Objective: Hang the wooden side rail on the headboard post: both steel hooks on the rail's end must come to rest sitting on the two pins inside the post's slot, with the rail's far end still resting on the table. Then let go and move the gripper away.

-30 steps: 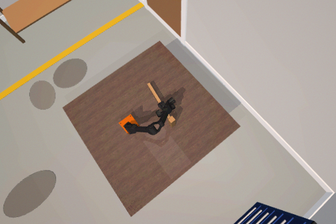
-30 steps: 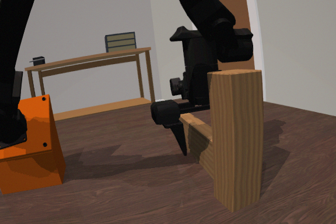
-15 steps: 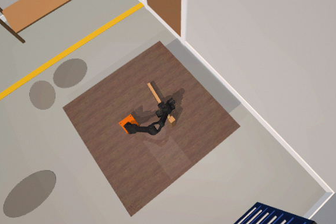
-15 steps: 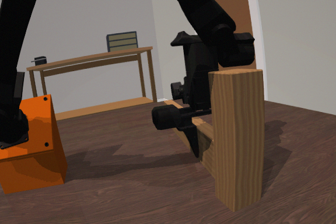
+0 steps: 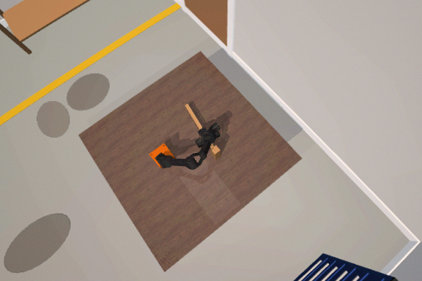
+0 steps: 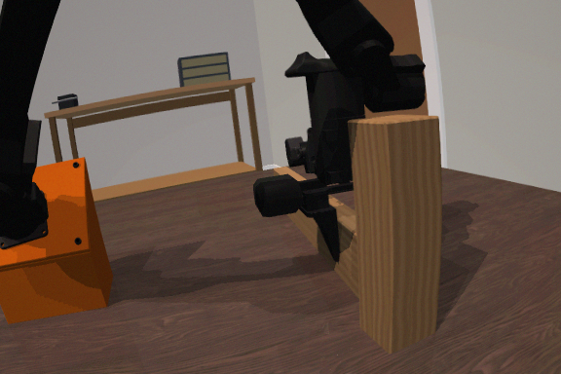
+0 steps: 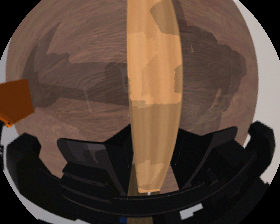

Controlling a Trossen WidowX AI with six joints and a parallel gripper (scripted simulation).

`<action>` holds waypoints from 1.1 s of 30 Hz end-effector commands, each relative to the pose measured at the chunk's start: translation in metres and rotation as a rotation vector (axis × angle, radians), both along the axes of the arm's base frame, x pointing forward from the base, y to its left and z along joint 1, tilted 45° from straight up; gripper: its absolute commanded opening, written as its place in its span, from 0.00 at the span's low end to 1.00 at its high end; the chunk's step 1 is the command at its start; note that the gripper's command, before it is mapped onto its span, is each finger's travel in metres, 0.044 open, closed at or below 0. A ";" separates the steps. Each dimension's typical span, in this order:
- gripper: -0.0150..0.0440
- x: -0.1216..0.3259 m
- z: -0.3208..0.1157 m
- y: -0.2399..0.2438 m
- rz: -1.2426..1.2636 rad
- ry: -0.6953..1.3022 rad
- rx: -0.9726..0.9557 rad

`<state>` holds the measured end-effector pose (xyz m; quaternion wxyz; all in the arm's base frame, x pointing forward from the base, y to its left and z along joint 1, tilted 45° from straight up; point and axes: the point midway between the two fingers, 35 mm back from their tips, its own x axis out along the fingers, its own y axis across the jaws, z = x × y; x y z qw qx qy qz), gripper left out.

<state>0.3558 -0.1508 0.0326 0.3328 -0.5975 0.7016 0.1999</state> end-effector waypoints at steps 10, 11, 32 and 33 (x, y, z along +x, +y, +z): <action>0.25 -0.005 0.000 0.000 0.049 0.050 0.000; 0.25 -0.005 0.000 0.001 0.055 0.056 0.001; 0.25 -0.015 0.000 0.002 0.106 0.108 0.006; 0.25 -0.016 0.000 0.002 0.106 0.108 0.006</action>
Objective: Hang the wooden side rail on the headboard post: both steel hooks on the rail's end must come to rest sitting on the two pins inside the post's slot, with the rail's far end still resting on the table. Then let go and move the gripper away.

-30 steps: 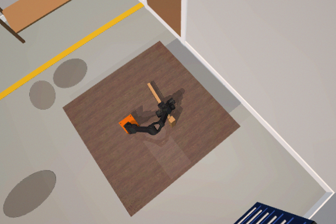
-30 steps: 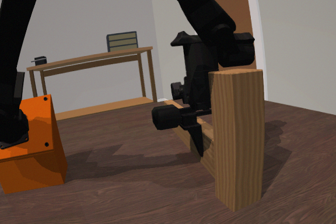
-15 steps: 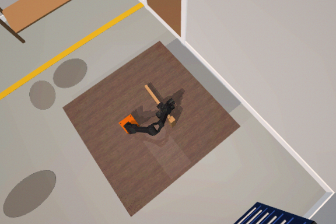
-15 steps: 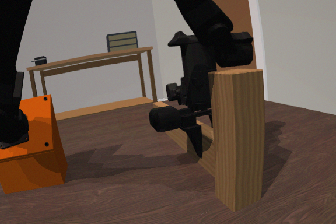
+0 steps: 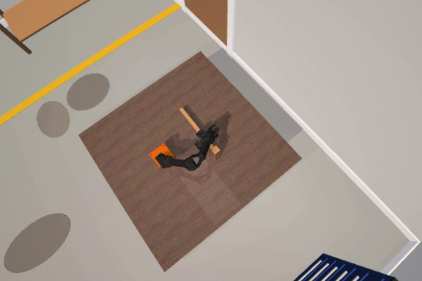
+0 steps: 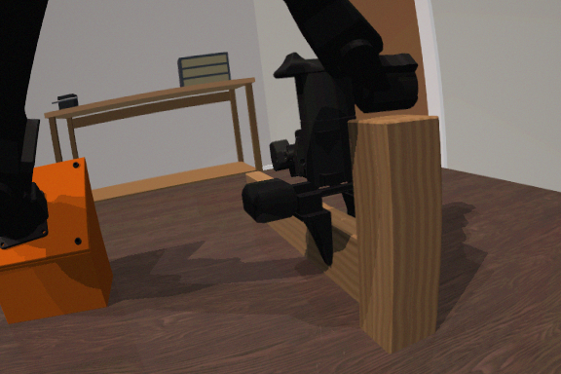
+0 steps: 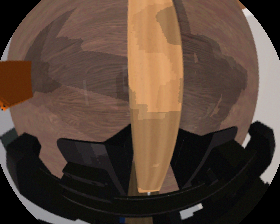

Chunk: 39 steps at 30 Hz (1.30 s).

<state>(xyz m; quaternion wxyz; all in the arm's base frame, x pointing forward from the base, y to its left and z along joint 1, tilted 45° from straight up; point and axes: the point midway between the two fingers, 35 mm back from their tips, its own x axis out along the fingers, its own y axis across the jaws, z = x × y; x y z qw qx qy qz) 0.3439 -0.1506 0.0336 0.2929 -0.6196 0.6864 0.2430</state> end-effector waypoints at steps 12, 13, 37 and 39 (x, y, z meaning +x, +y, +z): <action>0.25 -0.009 -0.002 0.002 0.012 0.019 0.001; 0.25 -0.009 -0.002 0.002 0.012 0.019 0.001; 0.25 -0.008 0.001 0.002 0.012 0.019 0.001; 0.25 -0.008 0.001 0.002 0.012 0.019 0.001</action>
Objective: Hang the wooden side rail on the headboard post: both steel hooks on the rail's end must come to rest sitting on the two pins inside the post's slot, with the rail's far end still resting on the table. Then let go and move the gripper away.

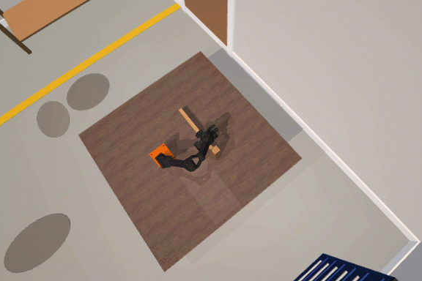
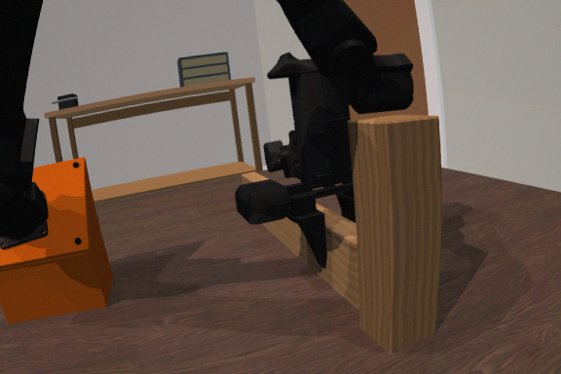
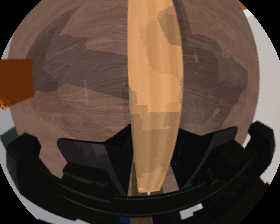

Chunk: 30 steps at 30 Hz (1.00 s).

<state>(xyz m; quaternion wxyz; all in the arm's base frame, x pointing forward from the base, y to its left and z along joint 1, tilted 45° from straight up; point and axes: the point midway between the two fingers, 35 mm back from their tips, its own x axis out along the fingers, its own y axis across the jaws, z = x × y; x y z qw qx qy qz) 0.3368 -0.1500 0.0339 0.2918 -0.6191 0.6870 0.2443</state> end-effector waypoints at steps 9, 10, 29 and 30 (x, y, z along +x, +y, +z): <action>0.25 0.000 0.002 0.003 0.012 0.016 0.001; 0.25 0.000 0.002 0.003 0.012 0.016 0.001; 0.25 0.000 0.004 0.005 0.012 0.016 0.001; 0.25 0.000 0.004 0.005 0.012 0.016 0.001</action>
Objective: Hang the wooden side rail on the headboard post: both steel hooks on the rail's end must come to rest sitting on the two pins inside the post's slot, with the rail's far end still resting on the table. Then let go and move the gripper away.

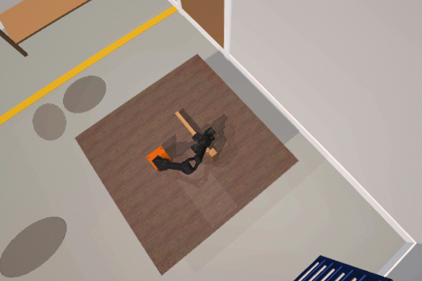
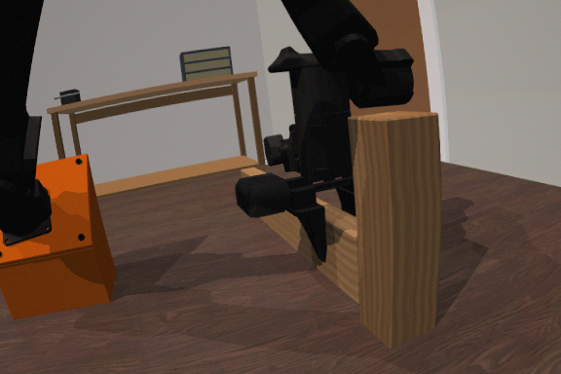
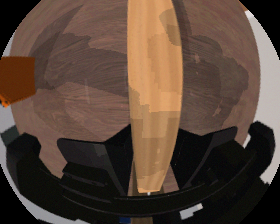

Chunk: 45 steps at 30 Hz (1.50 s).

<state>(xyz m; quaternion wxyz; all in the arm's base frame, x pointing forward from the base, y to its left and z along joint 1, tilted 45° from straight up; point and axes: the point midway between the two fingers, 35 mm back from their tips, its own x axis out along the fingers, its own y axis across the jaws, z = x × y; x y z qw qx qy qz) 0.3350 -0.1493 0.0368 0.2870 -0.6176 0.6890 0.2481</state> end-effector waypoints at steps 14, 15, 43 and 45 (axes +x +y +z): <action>0.25 0.002 0.003 0.006 0.012 0.002 0.002; 0.25 0.002 0.003 0.006 0.012 0.002 0.002; 0.25 0.002 0.006 0.009 0.012 0.002 0.002; 0.25 0.002 0.007 0.010 0.012 0.002 0.002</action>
